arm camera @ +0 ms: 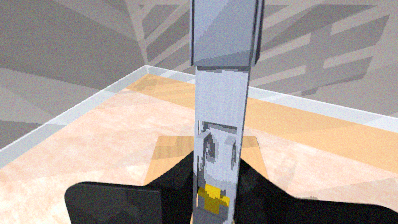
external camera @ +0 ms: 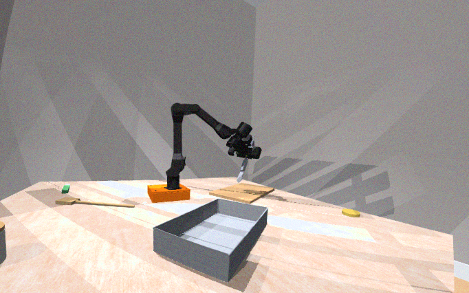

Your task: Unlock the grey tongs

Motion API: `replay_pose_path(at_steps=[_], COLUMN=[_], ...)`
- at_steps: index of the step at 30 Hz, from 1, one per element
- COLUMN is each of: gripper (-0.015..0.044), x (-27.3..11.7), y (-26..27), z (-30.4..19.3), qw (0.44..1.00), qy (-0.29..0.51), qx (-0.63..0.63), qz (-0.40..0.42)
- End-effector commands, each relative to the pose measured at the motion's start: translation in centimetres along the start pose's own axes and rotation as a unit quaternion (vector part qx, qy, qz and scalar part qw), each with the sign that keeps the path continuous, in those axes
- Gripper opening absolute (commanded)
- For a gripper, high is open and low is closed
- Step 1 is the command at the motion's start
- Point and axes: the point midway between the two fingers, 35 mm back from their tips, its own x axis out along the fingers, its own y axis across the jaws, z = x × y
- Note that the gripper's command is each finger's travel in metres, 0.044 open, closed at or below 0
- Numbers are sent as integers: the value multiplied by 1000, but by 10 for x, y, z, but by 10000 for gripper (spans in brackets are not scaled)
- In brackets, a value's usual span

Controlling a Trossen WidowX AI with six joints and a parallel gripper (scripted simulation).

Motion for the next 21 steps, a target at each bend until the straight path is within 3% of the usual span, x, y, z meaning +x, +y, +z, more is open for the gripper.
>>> replay_pose_path(at_steps=[1, 21], gripper=[-150, -150], x=[-13, -21], y=[7, 11], z=[8, 10], qw=[999, 998], qy=[-41, -63], qx=[-15, -25], qz=[7, 11])
